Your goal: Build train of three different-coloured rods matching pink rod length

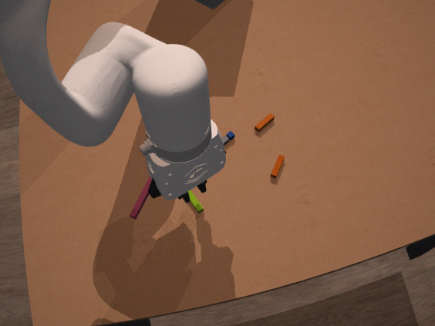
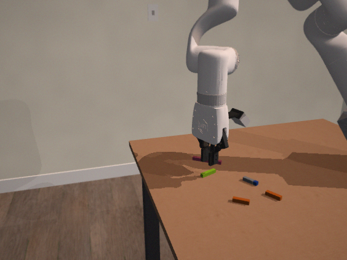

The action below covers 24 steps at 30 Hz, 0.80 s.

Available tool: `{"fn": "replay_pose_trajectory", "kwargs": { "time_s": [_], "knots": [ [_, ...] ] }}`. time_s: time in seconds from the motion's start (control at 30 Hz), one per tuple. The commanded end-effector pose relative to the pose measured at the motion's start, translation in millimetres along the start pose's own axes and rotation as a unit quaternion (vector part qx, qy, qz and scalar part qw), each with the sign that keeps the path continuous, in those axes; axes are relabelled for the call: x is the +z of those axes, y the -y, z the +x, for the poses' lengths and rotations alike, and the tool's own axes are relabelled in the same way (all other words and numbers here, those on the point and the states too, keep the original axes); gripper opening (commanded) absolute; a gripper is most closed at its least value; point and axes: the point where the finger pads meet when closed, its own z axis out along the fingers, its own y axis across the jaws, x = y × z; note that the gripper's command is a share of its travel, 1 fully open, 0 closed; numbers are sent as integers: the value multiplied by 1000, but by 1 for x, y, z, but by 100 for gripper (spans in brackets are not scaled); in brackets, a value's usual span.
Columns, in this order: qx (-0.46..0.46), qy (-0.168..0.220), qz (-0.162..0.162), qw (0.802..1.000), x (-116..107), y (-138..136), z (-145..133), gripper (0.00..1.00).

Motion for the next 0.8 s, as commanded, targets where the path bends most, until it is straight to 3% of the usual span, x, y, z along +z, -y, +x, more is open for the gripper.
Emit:
{"fn": "replay_pose_trajectory", "kwargs": {
  "time_s": [0.0,0.77],
  "knots": [
    [0,2,1,1000,4,1,-1,24],
    [0,2,1,1000,21,1,-2,24]
  ]
}}
